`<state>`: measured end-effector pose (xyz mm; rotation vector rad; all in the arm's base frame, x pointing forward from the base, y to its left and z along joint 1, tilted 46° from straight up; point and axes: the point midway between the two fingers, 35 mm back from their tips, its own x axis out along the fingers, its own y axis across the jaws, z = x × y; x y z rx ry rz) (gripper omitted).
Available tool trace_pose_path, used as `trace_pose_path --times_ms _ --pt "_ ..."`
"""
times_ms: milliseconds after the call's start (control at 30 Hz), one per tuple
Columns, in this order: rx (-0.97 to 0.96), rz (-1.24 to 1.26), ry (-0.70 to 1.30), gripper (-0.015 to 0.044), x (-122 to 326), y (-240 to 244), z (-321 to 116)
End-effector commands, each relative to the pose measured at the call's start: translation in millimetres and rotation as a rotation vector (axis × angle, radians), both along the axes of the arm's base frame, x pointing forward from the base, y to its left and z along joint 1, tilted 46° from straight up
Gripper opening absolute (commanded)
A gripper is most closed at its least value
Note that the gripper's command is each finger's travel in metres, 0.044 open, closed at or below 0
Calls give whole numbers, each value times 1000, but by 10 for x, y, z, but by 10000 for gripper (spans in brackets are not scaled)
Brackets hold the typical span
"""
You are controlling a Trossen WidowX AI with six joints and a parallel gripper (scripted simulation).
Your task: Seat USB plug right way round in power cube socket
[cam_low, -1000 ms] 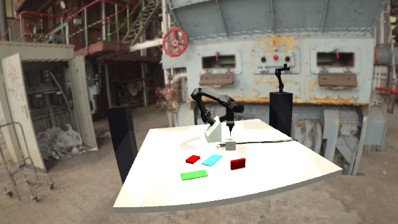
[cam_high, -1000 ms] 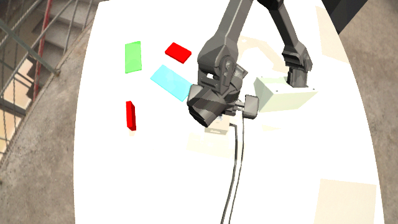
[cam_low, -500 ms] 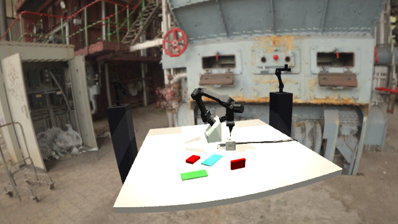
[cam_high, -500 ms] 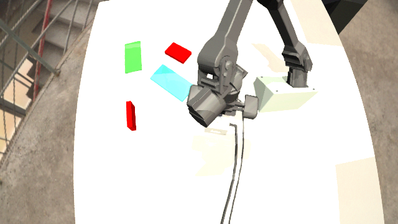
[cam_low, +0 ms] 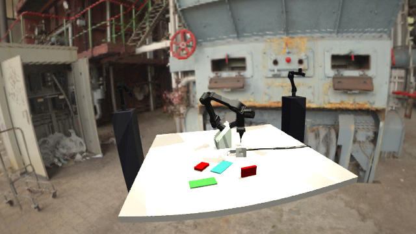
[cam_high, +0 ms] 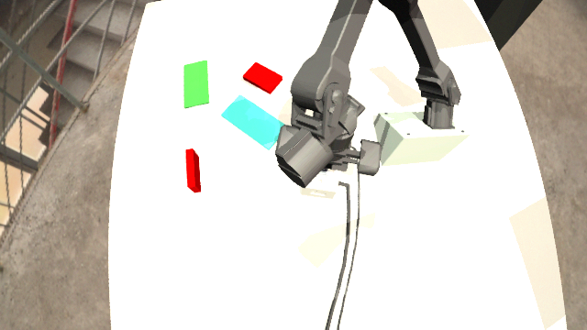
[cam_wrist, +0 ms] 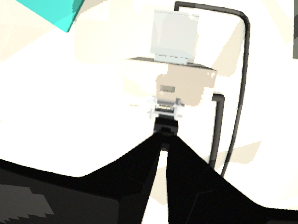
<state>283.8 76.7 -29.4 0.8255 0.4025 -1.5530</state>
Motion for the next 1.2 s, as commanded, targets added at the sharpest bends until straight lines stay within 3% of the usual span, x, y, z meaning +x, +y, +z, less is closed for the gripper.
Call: trace_pose_path --times_ms 0,1167 --pt "-3 6 2 0 5 -9 -5" --pt "-3 17 13 0 10 -42 -31"
